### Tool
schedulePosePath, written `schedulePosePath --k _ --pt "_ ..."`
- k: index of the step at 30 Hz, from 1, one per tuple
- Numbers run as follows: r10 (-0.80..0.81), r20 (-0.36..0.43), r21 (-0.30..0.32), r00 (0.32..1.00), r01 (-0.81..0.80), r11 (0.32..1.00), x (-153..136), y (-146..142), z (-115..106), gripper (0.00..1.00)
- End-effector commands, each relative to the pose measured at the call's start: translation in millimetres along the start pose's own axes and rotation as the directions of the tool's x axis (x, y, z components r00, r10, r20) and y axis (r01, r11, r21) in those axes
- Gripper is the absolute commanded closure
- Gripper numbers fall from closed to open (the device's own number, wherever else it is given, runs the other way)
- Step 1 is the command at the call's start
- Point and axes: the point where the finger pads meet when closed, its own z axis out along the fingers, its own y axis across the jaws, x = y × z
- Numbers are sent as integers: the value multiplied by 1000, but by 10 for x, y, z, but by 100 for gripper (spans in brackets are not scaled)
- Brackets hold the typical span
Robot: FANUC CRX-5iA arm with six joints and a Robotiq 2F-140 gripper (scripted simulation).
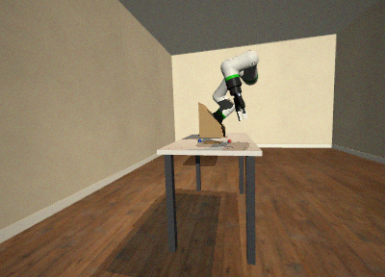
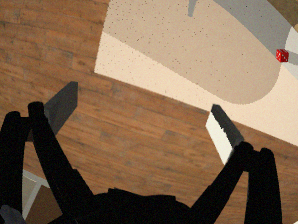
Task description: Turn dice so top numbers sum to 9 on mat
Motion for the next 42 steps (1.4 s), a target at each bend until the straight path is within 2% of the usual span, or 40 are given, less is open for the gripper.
schedulePosePath --k 1,18,20,21,22,23,25,26,27,28,29,30,34,35,38,39,41,42 --pt "0 0 1 1000 0 1000 0 -2 -3 0" --pt "1 -1 1 1000 -1 1000 14 3 -6 0" --pt "14 -22 6 1000 -14 1000 290 102 -61 0" --pt "28 -44 10 999 -28 1000 596 232 -124 0" --pt "28 -44 10 999 -28 1000 596 232 -124 0" --pt "47 -74 13 996 -46 999 915 401 -192 0" --pt "47 -74 13 996 -46 999 993 438 -208 0" --pt "68 -108 13 992 -67 998 1321 657 -279 0" --pt "68 -108 13 992 -67 998 1440 725 -305 0" --pt "68 -108 13 992 -67 998 1440 725 -305 0" --pt "88 -142 7 986 -88 996 1694 949 -362 0" --pt "88 -142 7 986 -88 996 1821 1039 -389 0" --pt "88 -142 7 986 -88 996 1885 1085 -404 0" --pt "106 -173 -4 979 -108 994 2284 1489 -492 0" --pt "106 -173 -4 979 -108 994 2284 1489 -492 0" --pt "119 -197 -19 973 -126 992 2544 1823 -549 0" --pt "119 -197 -19 973 -126 992 2607 1895 -564 0" --pt "129 -215 -35 968 -139 990 2804 2205 -606 0"
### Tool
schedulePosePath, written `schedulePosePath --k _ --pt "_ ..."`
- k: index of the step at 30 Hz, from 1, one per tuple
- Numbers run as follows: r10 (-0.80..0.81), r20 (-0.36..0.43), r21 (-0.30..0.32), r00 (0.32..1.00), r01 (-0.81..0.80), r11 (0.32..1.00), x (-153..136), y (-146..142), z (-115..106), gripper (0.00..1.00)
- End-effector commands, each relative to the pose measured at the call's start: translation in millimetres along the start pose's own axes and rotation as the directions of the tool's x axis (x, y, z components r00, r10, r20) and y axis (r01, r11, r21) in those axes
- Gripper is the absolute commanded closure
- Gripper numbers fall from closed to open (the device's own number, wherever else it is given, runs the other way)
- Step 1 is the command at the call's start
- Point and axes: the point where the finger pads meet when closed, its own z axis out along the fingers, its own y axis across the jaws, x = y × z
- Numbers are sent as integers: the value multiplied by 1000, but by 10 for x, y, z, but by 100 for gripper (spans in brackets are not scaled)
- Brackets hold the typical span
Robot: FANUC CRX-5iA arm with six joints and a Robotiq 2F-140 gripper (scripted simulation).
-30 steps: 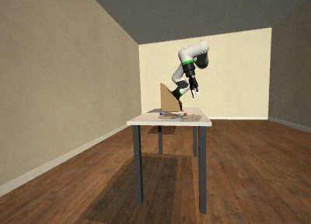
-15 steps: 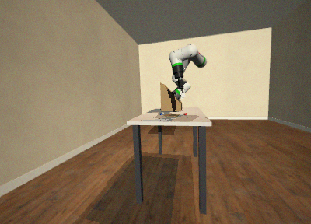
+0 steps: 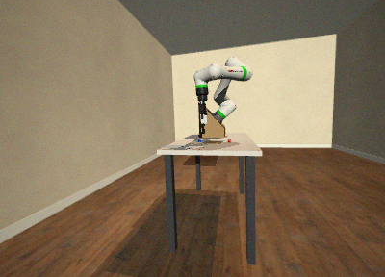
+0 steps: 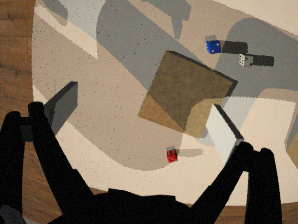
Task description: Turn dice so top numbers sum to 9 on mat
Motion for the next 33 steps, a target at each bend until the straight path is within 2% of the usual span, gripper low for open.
schedulePosePath --k 1,2,3,4,6,26,33 --pt "13 -28 -17 1000 -14 1000 433 444 2 0" --pt "13 -28 -17 1000 -14 1000 433 444 2 0" --pt "20 -39 -32 999 -21 999 621 700 10 0" --pt "20 -39 -32 999 -21 999 621 700 10 0" --pt "24 -48 -46 999 -26 999 771 934 19 0" --pt "25 -49 -44 998 -27 999 781 947 67 0" --pt "25 -49 -44 998 -27 999 807 953 490 0"
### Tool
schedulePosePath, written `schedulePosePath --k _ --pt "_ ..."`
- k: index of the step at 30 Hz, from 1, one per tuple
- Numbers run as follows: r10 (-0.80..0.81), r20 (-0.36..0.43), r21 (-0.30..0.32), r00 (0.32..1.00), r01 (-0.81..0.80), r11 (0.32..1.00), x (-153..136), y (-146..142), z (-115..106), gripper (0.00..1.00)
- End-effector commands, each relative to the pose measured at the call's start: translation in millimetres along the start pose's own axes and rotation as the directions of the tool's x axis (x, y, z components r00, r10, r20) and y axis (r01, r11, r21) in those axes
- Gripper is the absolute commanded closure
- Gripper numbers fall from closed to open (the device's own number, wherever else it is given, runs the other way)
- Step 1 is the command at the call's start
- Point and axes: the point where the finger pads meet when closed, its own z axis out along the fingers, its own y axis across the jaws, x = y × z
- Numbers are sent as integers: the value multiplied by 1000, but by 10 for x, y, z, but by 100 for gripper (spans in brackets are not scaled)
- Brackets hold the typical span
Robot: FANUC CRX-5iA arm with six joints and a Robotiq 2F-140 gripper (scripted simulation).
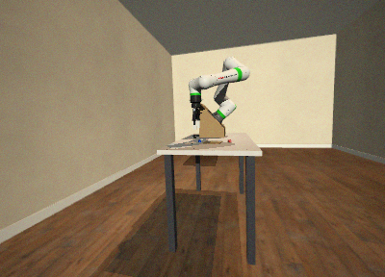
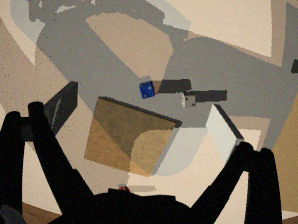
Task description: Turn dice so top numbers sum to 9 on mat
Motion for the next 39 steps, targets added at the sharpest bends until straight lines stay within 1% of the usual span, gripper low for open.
schedulePosePath --k 1,5,8,13,39 --pt "0 0 1 1000 0 1000 5 -11 203 0" --pt "0 0 1 1000 0 1000 9 -19 462 0" --pt "0 0 1 1000 0 1000 11 -23 573 0" --pt "0 0 1 1000 0 1000 11 -24 606 0" --pt "0 0 1 1000 0 1000 11 -24 606 0"
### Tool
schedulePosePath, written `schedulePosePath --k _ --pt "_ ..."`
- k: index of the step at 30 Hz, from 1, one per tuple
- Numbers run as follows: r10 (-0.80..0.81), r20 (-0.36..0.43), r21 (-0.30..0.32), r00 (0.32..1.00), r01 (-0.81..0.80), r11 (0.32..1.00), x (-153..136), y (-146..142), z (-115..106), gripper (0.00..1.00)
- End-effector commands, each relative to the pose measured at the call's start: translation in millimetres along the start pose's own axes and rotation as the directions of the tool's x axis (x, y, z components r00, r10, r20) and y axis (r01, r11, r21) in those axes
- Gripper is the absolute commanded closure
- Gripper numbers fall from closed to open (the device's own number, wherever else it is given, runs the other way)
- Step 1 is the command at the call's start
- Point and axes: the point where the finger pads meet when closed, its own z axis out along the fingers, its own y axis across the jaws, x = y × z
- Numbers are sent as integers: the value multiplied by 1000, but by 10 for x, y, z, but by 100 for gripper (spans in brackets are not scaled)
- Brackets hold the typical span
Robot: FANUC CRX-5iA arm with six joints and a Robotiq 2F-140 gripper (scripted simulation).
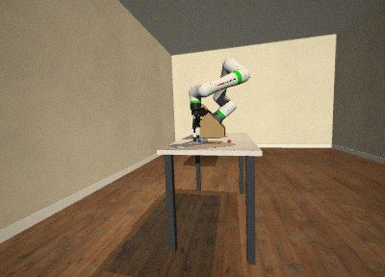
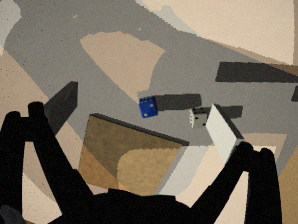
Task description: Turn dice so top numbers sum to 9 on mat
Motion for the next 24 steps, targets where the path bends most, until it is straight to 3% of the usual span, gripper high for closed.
schedulePosePath --k 1,15,24 --pt "0 0 0 1000 0 1000 2 -1 -2 0" --pt "0 0 0 1000 0 1000 1 9 -2 0" --pt "0 0 0 1000 0 1000 -13 228 -2 0"
